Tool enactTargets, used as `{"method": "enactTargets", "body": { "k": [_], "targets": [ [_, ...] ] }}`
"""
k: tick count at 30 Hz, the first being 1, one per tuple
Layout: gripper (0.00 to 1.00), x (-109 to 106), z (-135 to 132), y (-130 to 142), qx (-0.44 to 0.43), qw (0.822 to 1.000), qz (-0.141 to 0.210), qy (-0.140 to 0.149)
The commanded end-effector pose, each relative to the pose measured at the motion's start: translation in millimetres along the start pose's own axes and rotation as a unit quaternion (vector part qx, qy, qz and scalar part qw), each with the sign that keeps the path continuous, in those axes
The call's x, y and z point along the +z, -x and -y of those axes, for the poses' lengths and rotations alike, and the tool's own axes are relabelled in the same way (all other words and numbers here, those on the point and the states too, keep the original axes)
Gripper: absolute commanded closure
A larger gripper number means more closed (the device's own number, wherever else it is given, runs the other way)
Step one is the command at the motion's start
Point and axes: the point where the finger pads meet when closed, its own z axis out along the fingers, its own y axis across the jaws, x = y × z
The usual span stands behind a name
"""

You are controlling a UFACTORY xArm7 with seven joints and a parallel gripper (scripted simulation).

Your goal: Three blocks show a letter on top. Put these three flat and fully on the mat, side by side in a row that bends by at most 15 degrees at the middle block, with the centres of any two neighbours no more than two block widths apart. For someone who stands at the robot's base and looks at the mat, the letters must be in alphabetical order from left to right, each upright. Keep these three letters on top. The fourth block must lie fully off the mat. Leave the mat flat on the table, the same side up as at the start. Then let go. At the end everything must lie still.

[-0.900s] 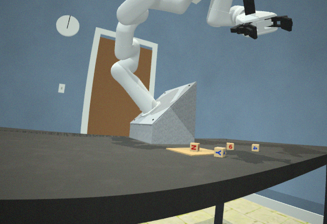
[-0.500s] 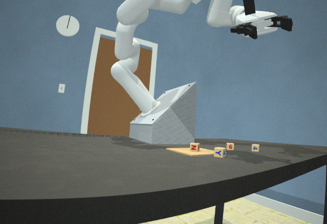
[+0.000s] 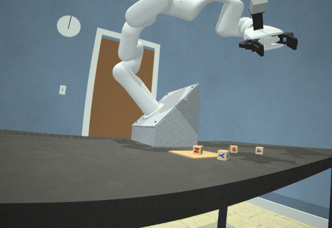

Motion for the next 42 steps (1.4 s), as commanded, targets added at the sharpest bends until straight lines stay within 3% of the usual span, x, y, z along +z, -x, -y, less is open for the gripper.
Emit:
{"method": "enactTargets", "body": {
  "k": [1, 5, 7, 8, 22, 24, 26, 42],
  "targets": [
    [0.0, -14.9, 12.5, 55.3, -0.007, 1.0, 0.004, 0.017],
    [0.0, -23.6, 14.4, 92.6, -0.014, 0.999, 0.005, 0.028],
    [0.0, -23.6, 14.4, 92.6, -0.014, 0.999, 0.005, 0.028],
    [0.0, -30.2, 14.0, 120.7, -0.02, 0.999, 0.005, 0.037],
    [0.0, -58.7, -9.3, 245.7, -0.052, 0.995, -0.005, 0.082],
    [0.0, -58.7, -9.3, 245.7, -0.052, 0.995, -0.005, 0.082],
    [0.0, -64.8, -19.8, 273.8, -0.061, 0.994, -0.011, 0.093],
    [0.0, -66.0, -22.3, 279.7, -0.062, 0.993, -0.012, 0.095]
  ]
}}
